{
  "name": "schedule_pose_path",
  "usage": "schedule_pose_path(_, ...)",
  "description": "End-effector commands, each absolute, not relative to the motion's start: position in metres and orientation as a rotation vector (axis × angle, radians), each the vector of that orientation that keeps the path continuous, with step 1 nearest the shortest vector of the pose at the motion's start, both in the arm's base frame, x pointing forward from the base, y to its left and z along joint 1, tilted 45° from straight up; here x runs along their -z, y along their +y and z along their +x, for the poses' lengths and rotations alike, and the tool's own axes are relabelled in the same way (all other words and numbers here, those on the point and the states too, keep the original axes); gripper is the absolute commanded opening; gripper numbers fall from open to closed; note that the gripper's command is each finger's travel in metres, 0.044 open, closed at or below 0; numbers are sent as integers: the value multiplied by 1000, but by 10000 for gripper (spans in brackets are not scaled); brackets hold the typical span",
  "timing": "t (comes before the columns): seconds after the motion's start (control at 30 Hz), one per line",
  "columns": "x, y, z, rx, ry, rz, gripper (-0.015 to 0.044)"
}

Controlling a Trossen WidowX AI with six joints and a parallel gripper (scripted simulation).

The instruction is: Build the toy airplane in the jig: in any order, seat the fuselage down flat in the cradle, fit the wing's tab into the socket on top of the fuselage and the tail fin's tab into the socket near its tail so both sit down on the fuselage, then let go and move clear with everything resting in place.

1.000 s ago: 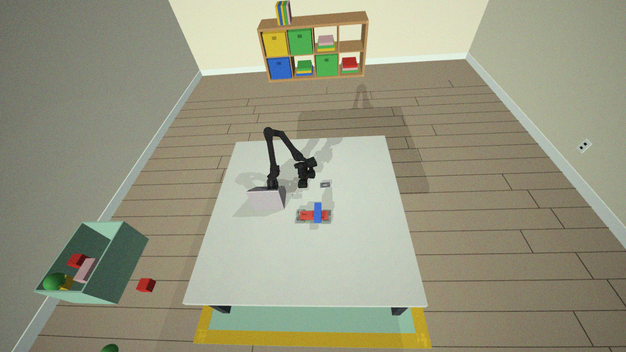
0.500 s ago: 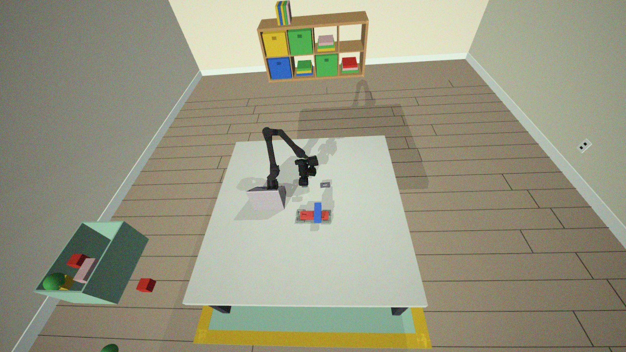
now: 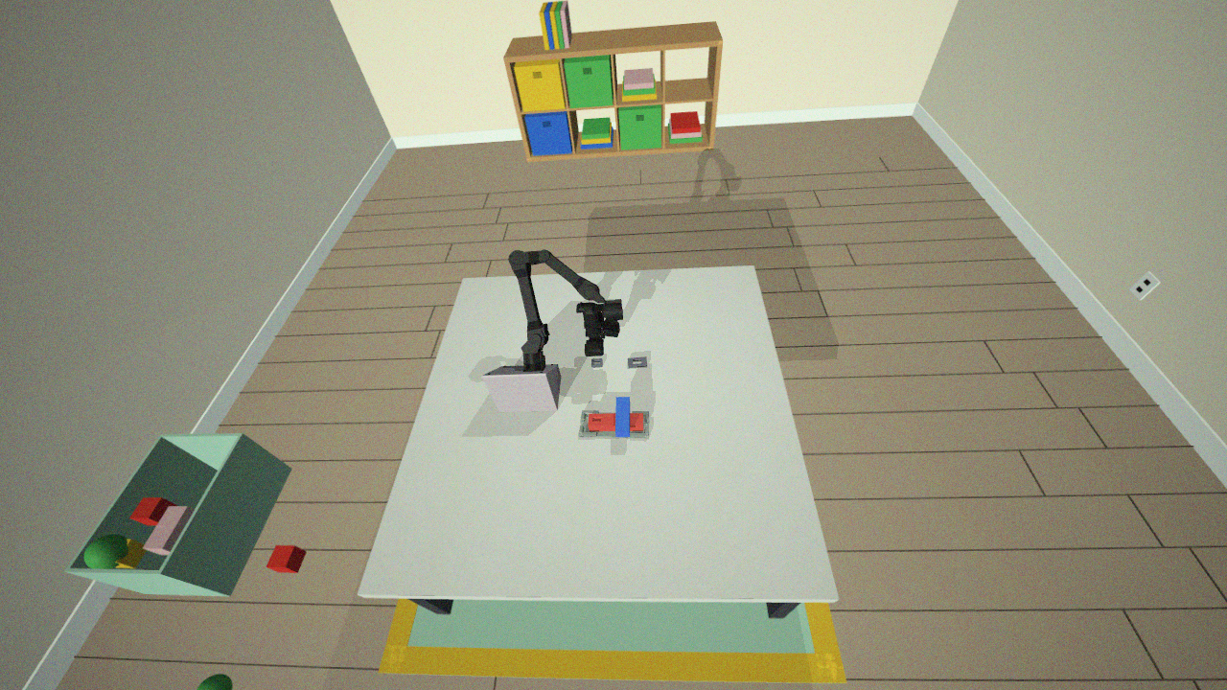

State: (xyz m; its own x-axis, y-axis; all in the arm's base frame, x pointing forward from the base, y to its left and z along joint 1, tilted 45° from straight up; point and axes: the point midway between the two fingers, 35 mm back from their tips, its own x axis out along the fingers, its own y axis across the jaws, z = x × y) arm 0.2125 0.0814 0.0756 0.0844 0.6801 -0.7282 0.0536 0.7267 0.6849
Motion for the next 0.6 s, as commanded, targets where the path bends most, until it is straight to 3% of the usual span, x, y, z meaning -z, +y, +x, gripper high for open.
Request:
schedule_pose_path(0.0, -85, 75, 212, -522, 1416, 650, 0)
schedule_pose_path(0.57, -120, 48, 199, -517, 1422, 687, 0)
